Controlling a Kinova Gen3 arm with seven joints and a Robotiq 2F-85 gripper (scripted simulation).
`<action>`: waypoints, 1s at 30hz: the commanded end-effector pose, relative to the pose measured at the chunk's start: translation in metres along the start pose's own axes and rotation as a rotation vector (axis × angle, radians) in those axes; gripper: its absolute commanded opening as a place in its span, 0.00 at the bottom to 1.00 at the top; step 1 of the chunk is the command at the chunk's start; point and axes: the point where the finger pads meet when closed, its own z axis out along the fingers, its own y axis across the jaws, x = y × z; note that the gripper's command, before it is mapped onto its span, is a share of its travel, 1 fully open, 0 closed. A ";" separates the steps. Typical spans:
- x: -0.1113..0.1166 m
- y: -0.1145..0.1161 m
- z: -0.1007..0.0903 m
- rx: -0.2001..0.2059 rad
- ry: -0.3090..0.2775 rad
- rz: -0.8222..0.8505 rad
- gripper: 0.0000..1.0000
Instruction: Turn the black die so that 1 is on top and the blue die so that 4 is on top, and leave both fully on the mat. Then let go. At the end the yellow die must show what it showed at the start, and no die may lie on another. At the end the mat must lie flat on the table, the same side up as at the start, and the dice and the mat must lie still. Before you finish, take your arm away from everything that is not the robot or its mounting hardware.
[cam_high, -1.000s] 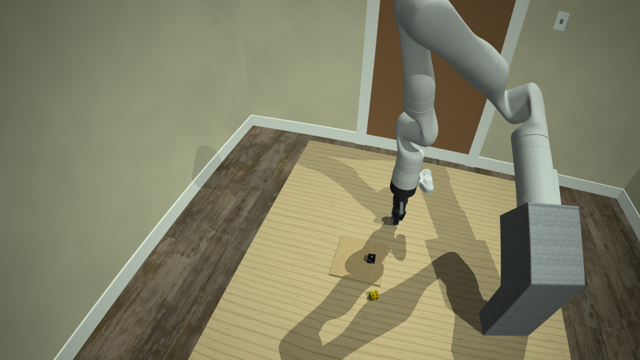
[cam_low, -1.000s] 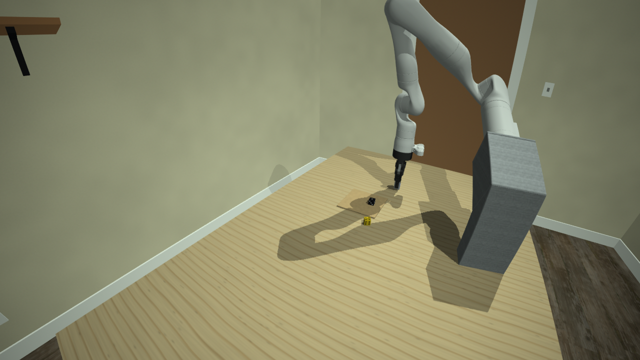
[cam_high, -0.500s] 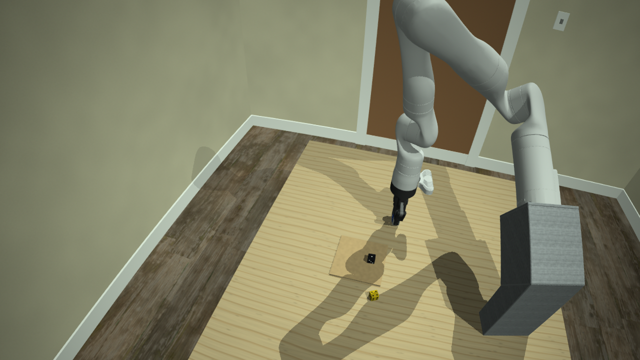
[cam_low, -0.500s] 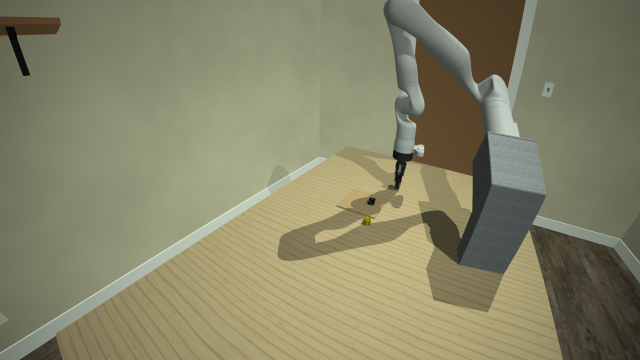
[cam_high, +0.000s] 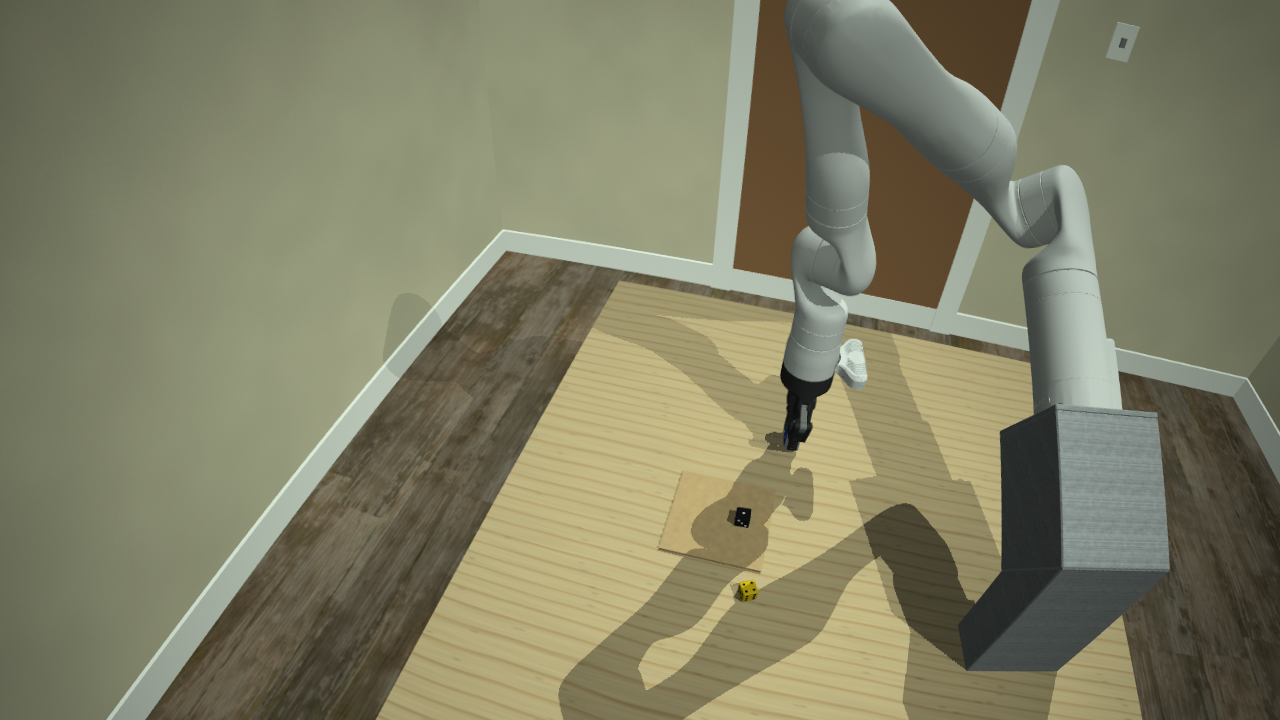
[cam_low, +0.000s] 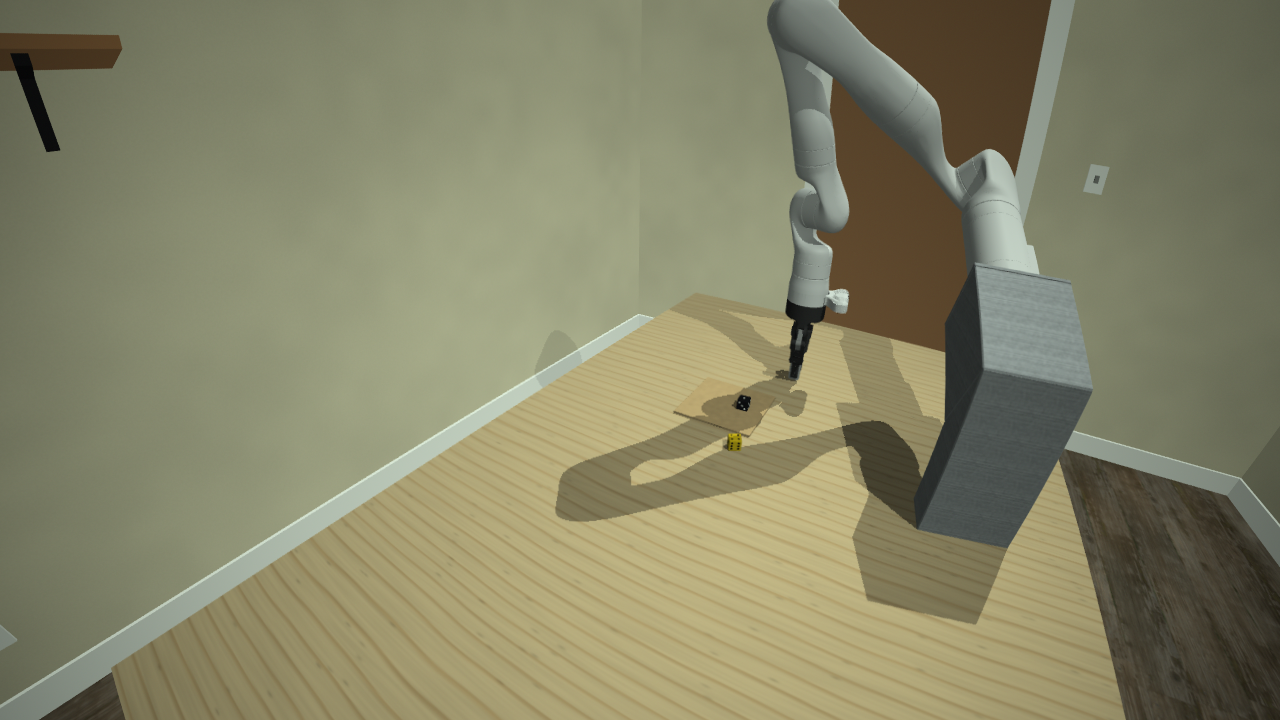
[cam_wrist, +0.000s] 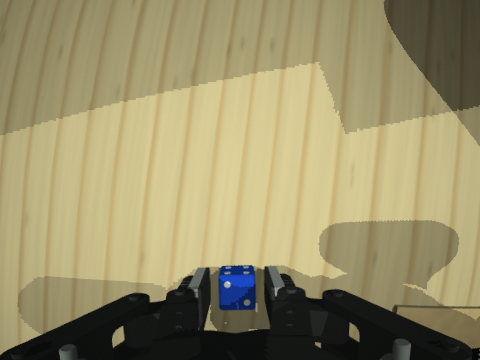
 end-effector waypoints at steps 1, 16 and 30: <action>0.000 0.000 0.000 0.000 -0.001 0.000 0.35; 0.000 0.000 0.000 0.000 -0.001 0.000 0.15; 0.000 0.000 0.000 0.000 -0.001 0.000 0.15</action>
